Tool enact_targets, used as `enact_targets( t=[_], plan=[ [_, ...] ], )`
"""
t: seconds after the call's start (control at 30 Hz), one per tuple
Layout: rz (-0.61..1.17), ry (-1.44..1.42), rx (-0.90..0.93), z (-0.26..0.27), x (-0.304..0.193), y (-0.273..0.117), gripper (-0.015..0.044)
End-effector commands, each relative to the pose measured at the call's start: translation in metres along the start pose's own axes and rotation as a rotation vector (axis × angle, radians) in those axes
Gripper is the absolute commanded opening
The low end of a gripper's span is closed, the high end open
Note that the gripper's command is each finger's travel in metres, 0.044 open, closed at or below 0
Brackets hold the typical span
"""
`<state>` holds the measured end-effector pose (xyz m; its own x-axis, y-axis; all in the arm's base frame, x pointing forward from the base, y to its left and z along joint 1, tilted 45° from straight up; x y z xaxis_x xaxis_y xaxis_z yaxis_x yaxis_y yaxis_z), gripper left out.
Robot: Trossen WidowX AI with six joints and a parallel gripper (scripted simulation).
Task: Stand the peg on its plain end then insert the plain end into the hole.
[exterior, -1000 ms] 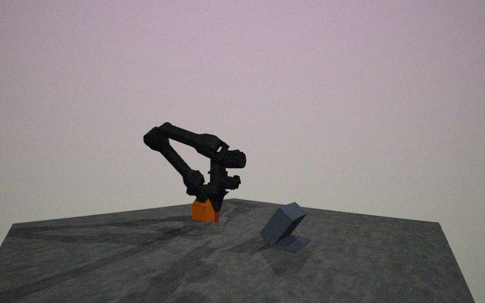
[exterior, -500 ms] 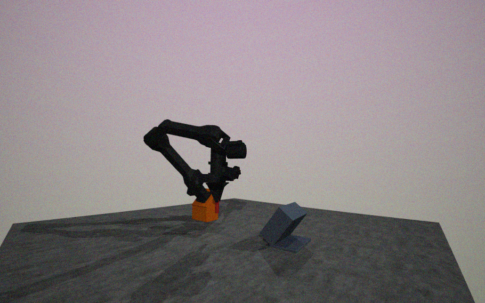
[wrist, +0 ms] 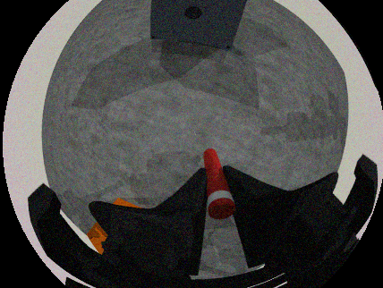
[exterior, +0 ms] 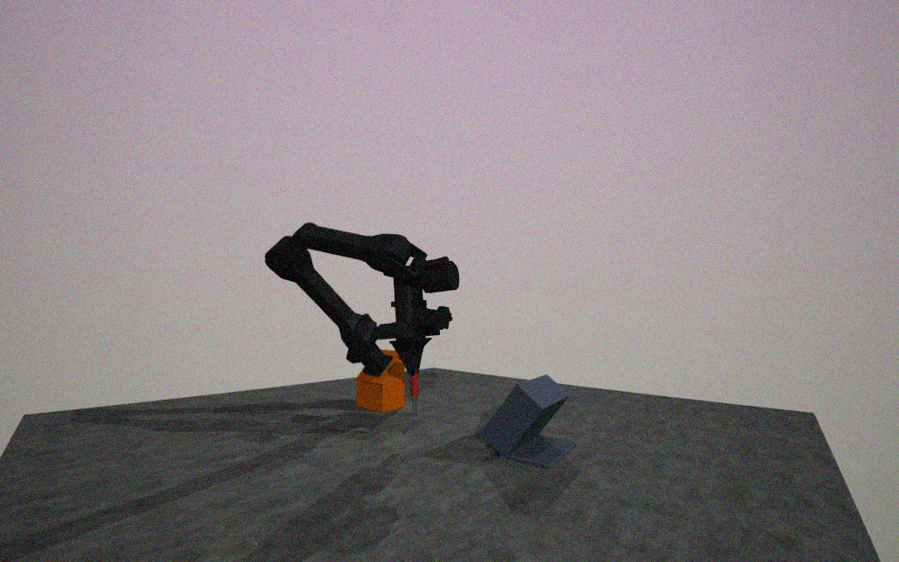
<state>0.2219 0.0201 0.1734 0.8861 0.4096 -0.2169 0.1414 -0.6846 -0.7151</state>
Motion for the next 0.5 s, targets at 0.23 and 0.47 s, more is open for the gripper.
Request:
enact_targets(
  t=[0.23, 0.47],
  plan=[
    [-0.064, -0.030, -0.017, 0.0085, 0.0052, 0.0042, 0.0000],
    [-0.105, -0.041, -0.029, 0.0126, 0.0088, 0.0061, 0.0000]
  ],
)
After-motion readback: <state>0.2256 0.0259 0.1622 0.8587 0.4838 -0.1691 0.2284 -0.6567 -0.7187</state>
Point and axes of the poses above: the point midway between the two fingers, 35 mm back from their tips, its own y axis out along the fingers, its own z axis across the jaws, x = y × z, the point moved 8 cm from there along -y, back along the fingers, and after that the axes turned 4 degrees about -y, right-handed, at the moved point
